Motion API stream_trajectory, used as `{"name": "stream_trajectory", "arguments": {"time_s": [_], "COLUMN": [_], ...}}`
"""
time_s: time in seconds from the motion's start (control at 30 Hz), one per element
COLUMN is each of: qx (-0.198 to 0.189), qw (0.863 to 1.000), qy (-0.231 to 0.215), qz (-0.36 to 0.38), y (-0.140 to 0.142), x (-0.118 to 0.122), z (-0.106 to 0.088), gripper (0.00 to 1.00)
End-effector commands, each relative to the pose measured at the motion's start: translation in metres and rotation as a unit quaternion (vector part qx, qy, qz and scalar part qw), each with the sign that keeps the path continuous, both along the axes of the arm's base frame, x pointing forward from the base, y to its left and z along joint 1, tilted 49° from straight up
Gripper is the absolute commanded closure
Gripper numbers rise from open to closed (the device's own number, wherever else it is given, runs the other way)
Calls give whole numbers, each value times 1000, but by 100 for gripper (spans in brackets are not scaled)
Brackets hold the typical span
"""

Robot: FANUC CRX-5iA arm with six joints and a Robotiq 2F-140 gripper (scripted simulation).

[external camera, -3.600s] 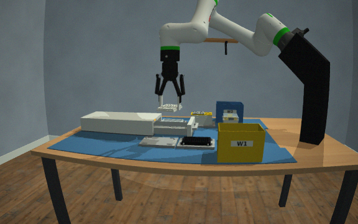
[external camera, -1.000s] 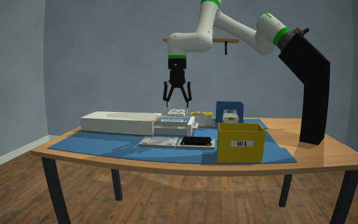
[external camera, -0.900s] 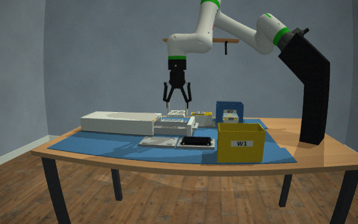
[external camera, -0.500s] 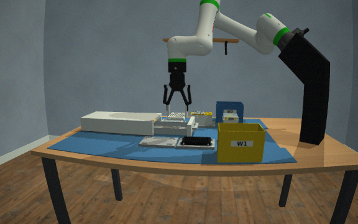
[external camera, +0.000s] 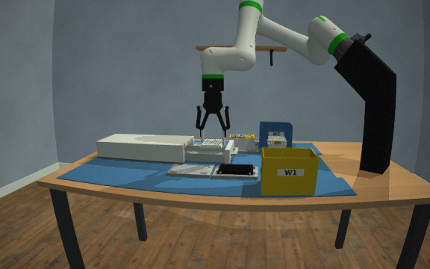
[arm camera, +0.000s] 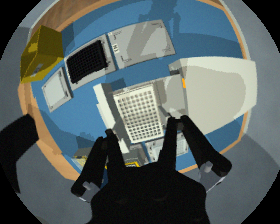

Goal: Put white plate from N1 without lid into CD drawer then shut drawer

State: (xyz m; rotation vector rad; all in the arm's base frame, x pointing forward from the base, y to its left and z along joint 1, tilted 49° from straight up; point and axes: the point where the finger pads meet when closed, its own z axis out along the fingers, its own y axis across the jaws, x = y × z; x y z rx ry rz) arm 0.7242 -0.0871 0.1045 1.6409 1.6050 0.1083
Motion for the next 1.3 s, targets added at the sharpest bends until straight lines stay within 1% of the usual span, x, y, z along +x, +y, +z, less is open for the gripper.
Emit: {"name": "stream_trajectory", "arguments": {"time_s": [0.0,0.83,1.27], "qx": [0,0,0], "qw": [1000,1000,1000], "qy": [0,0,0], "qz": [0,0,0], "y": [-1,-16,-17], "x": [2,20,21], "z": [-2,-22,-24], "gripper": [100,100,100]}}
